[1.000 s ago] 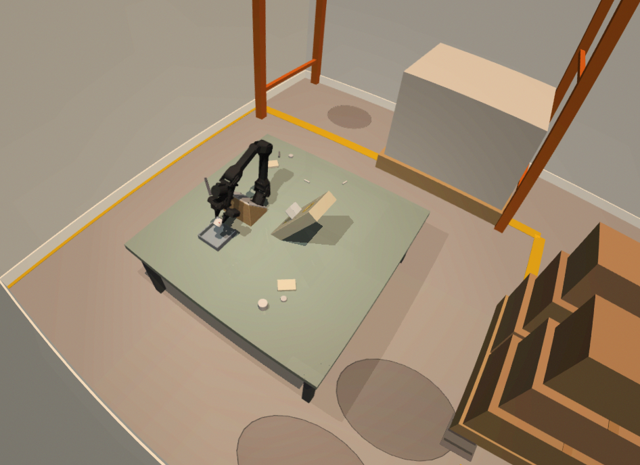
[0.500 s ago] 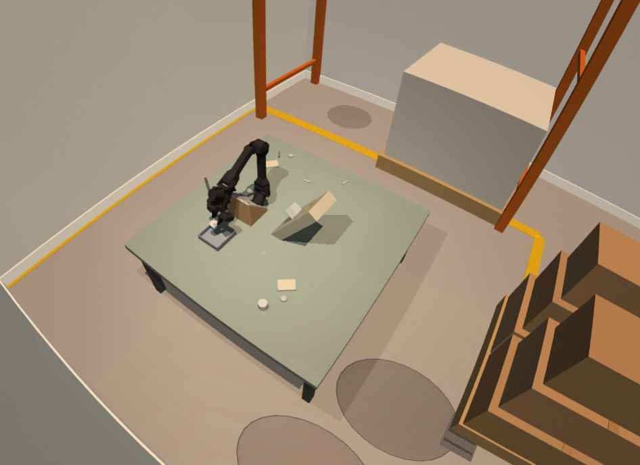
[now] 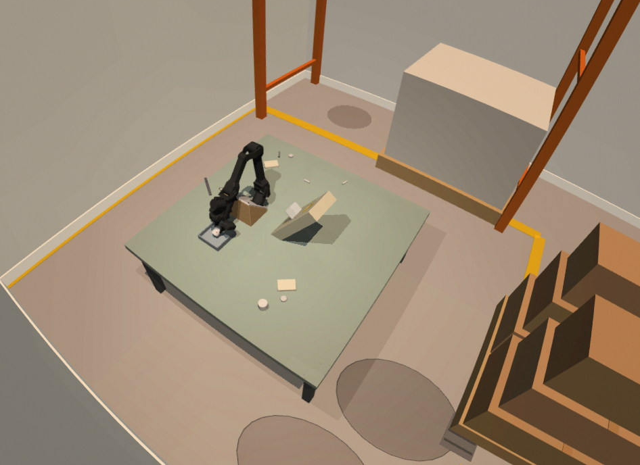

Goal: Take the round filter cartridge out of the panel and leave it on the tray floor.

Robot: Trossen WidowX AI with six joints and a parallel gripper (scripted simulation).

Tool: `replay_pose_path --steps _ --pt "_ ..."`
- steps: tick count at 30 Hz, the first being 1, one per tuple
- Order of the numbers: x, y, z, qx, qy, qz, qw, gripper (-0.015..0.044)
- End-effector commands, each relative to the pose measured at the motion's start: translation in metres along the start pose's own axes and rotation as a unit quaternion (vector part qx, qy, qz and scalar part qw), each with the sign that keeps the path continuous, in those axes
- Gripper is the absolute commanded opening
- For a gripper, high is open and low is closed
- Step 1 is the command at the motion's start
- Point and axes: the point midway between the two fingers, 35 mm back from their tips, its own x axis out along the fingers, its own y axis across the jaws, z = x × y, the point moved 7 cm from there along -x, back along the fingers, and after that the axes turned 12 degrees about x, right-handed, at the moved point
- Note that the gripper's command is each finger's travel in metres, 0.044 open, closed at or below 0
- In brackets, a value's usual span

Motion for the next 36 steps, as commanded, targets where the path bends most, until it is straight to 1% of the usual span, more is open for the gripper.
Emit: replay_pose_path --steps 1,16,19,20,23,25,27,28,36 --pt "-0.001 0.0 0.001 0.0 0.0 0.0 1.0 0.0052" --pt "-0.001 0.0 0.001 0.0 0.0 0.0 1.0 0.044" --pt "-0.003 0.001 0.002 0.0 -0.001 0.0 1.0 0.044" --pt "-0.01 0.002 0.007 0.0 -0.001 0.0 1.0 0.044" --pt "-0.051 0.007 0.03 0.0 -0.001 0.001 1.0 0.044" --pt "-0.062 0.008 0.035 0.0 -0.001 0.001 1.0 0.044" --pt "-0.062 0.008 0.035 0.0 -0.001 0.001 1.0 0.044" --pt "-0.053 0.007 0.033 -0.001 -0.009 0.001 1.0 0.044" --pt "-0.053 0.007 0.033 -0.001 -0.009 0.001 1.0 0.044"
